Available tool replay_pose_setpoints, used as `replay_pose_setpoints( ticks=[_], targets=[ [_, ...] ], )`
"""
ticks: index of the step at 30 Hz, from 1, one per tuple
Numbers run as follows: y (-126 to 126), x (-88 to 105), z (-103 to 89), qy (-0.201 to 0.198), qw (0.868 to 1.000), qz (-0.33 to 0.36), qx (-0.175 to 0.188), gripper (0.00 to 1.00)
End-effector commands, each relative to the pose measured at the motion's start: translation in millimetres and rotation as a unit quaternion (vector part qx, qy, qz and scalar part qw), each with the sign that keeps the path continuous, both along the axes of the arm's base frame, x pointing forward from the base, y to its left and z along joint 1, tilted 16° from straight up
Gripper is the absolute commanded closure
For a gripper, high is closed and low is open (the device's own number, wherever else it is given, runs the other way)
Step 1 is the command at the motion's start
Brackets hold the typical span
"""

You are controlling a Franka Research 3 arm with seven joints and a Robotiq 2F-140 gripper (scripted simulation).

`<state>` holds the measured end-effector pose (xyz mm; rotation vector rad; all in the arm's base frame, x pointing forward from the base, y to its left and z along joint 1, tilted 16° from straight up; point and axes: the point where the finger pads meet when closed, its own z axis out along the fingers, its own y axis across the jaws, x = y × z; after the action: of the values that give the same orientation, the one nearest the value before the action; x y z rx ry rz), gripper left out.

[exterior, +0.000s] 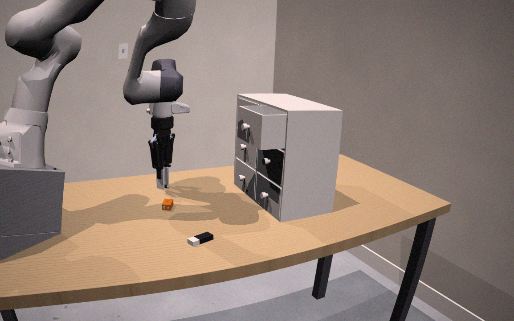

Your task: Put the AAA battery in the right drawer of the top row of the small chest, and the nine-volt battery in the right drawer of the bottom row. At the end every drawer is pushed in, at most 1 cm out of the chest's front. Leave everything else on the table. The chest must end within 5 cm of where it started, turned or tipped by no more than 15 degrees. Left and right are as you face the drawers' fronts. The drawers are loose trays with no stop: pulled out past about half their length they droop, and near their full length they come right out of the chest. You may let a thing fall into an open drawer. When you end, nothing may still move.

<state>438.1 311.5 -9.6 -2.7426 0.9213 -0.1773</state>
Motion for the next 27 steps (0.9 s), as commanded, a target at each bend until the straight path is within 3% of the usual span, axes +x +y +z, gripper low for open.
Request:
replay_pose_setpoints(
  ticks=[1,7,8,27],
  targets=[
    [1.1,0.4,-0.1,0.0,1.0,-0.002,0.002,0.85],
    [1.1,0.4,-0.1,0.0,1.0,-0.002,0.002,0.85],
    [1.1,0.4,-0.1,0.0,1.0,-0.002,0.002,0.97],
    [1.1,0.4,-0.1,0.0,1.0,-0.002,0.002,0.97]
  ],
)
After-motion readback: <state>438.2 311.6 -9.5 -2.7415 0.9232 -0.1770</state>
